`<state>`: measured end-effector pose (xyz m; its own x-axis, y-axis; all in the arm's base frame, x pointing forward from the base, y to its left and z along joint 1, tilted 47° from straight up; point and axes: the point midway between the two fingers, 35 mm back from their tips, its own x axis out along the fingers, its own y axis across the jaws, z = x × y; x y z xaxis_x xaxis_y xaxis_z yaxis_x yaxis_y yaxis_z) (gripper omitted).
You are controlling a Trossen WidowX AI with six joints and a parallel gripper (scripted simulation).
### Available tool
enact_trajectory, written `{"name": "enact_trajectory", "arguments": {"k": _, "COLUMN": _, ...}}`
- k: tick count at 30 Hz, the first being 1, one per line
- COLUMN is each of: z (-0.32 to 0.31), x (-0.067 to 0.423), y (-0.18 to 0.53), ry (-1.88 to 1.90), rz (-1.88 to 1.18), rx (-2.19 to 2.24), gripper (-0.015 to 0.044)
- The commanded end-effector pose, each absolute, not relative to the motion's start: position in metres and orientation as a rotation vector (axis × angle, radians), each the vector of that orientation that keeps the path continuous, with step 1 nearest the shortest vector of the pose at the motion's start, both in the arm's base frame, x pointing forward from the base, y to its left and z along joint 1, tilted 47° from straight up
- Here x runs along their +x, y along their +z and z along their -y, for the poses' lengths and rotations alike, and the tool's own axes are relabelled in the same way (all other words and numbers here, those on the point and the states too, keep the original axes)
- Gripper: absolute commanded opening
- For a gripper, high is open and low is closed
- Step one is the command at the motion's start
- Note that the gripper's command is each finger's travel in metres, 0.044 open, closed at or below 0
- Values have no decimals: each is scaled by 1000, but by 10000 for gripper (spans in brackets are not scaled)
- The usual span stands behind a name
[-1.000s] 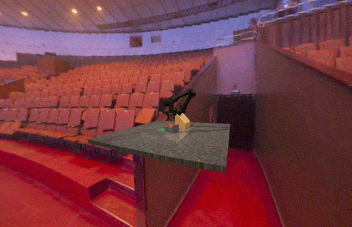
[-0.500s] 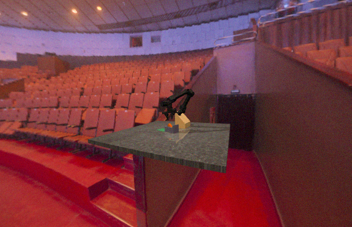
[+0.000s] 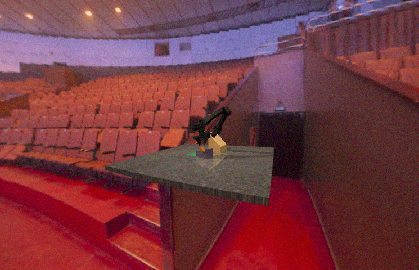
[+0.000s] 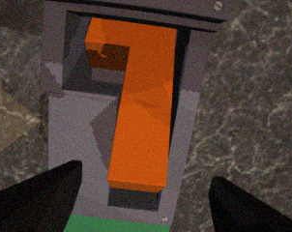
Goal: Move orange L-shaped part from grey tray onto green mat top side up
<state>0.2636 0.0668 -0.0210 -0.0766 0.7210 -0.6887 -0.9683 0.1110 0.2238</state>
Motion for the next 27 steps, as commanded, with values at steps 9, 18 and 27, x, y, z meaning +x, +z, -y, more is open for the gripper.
{"name": "enact_trajectory", "arguments": {"k": 9, "z": -81, "x": 260, "y": -36, "ry": 1459, "rz": -806, "rx": -379, "gripper": 280}}
{"name": "enact_trajectory", "arguments": {"k": 18, "z": -92, "x": 259, "y": -46, "ry": 1460, "rz": -805, "rx": -378, "gripper": 280}}
{"name": "enact_trajectory", "arguments": {"k": 27, "z": -100, "x": 257, "y": -52, "ry": 1461, "rz": -804, "rx": -377, "gripper": 280}}
